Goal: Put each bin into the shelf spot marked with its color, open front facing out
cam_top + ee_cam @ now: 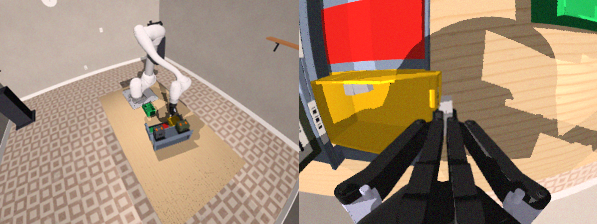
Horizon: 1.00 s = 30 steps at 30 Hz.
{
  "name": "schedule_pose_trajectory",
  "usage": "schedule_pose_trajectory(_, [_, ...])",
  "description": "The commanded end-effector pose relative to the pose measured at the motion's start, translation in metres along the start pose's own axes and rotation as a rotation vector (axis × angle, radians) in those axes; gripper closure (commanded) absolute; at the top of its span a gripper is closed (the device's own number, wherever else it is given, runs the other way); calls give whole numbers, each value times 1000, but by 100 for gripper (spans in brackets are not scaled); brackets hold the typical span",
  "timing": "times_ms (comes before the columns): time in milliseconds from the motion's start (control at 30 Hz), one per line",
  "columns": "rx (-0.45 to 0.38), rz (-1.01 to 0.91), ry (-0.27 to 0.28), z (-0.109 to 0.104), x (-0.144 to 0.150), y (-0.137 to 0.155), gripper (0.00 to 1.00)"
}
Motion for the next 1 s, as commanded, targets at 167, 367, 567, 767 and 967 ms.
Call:
schedule_pose_trajectory(167, [2,1,6,-1,-7,1,90])
schedule_pose_trajectory(367, [2,1,6,-1,-11,2,90])
schedule_pose_trajectory(567, [2,1,6,-1,-14,3,90])
schedule_pose_trajectory(767, [2,1,6,-1,-18,4,90])
schedule_pose_trajectory(967, [2,1,6,-1,-20,4,90])
Point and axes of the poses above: the point where the finger pads meet when closed, its own z axis out along the fingers, its own x axis across the jaws, y = z × x, the point moved 8 cm from there along -z, back along the fingers, and after that the axes turned 14 degrees about z, right-handed, at the moved point
